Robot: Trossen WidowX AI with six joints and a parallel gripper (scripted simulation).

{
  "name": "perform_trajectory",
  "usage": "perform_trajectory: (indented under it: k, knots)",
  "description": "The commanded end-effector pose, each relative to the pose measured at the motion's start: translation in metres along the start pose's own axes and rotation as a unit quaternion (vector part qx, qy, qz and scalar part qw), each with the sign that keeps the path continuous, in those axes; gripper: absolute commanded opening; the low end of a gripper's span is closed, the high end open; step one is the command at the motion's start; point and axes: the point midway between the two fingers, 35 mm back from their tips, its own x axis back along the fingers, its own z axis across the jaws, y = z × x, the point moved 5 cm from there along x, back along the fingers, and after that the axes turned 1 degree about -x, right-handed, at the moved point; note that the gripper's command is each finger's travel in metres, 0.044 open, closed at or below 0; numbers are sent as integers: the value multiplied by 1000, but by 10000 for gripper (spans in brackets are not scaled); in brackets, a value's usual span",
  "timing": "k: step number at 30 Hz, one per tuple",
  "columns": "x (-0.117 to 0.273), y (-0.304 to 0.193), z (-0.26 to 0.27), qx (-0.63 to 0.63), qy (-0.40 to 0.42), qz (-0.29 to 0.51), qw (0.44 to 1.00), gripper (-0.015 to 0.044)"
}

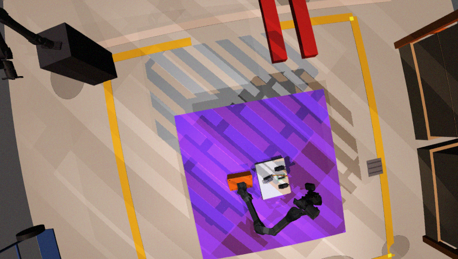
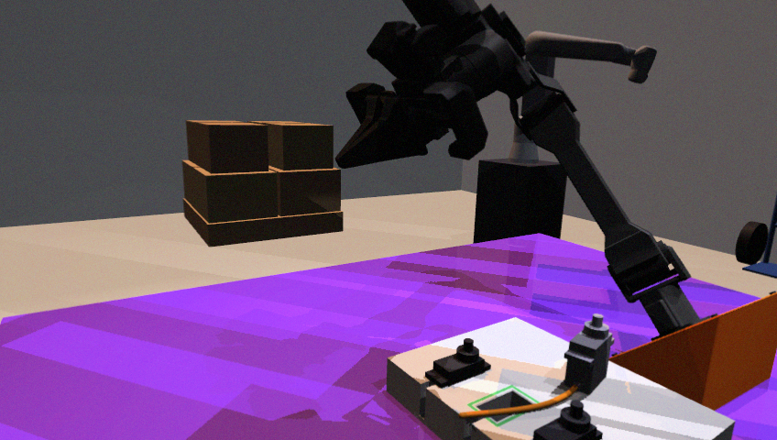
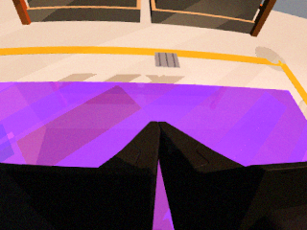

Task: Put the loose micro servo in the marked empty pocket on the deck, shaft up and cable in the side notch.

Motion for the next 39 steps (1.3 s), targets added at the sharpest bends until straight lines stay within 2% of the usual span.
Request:
perform_trajectory:
  k: [1,15,28,39]
  knots:
    - [-8,-32,15,4,28,64,998,0]
    - [-10,-134,38,10,60,280,958,0]
    - [20,-214,30,25,24,478,878,0]
    - [20,-220,29,26,20,487,873,0]
